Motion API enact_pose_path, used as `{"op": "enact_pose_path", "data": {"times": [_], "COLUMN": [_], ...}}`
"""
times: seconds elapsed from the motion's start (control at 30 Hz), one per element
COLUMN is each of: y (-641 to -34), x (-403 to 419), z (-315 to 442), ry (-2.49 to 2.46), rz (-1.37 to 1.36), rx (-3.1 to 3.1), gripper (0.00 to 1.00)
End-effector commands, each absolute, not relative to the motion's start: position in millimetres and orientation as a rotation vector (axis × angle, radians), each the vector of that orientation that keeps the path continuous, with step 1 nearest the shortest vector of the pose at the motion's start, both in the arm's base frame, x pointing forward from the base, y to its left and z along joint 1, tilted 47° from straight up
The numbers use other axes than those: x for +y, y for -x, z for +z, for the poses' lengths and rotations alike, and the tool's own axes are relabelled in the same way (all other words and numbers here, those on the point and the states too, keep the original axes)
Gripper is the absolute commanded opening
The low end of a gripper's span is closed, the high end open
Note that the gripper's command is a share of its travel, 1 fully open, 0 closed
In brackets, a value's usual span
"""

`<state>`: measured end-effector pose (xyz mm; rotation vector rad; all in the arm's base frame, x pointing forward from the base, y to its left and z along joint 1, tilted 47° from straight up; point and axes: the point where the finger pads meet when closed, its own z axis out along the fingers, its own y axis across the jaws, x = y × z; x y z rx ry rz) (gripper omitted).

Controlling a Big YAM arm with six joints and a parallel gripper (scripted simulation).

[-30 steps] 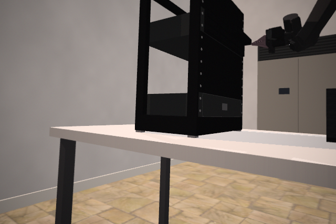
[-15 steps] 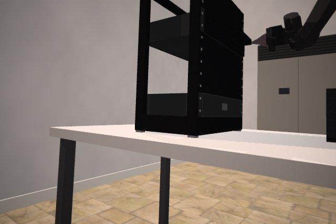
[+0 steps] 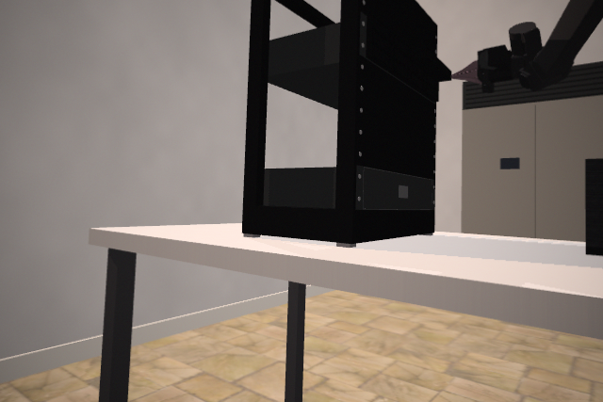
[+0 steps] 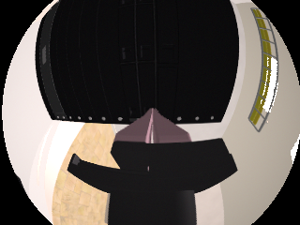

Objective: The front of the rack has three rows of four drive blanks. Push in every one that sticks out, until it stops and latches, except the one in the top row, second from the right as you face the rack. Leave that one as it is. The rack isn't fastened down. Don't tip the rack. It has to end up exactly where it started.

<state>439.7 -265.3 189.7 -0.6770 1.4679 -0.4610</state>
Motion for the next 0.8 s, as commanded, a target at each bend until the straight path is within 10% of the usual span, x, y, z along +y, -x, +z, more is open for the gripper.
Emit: {"op": "enact_pose_path", "data": {"times": [0.0,0.77], "y": [-457,-461], "x": [-288,-302], "z": [221,233], "ry": [0.696,0.692], "rz": [-0.518,-0.527], "rx": [1.421,1.422], "gripper": [0.0,0.0]}}
